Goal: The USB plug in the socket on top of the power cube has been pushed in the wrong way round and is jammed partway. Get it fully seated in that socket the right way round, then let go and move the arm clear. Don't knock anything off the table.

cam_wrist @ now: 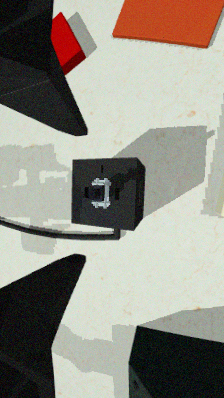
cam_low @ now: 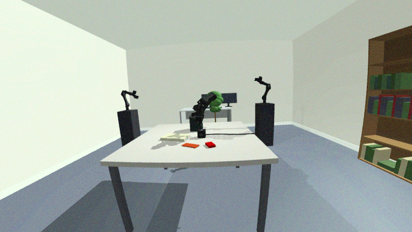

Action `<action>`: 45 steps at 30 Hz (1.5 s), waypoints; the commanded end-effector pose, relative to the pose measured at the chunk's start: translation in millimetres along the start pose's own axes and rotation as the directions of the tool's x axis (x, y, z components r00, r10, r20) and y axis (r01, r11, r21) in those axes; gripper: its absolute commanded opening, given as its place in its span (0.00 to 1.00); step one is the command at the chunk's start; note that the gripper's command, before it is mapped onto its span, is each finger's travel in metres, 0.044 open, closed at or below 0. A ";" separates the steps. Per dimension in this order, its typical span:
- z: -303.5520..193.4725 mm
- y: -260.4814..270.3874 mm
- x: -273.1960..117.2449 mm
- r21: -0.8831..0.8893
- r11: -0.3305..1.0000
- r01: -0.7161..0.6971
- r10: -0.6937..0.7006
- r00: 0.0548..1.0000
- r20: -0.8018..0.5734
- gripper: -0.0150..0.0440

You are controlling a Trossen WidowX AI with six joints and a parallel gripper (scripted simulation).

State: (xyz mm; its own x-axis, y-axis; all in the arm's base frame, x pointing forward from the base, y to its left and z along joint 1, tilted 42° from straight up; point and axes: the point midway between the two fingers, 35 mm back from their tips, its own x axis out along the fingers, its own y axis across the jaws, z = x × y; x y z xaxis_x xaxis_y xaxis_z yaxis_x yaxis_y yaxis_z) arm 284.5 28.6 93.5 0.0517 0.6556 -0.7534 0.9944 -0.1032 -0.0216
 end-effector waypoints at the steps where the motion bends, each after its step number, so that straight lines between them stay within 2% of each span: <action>1: -0.9 1.1 1.9 0.004 1.000 -0.004 0.004 1.000 -0.005 1.00; 28: -1.2 1.1 27.2 0.004 1.000 -0.004 0.004 1.000 -0.006 1.00; 44: -1.4 2.2 25.4 -0.005 1.000 -0.005 0.005 1.000 -0.001 0.29; 45: -1.4 2.2 25.4 -0.005 1.000 -0.005 0.005 1.000 -0.001 0.28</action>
State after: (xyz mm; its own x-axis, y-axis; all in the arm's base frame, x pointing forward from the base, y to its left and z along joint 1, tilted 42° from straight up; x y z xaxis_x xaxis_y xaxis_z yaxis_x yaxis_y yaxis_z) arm 287.9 46.1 75.0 0.0563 0.6555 -0.7531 0.9944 -0.1040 -0.0161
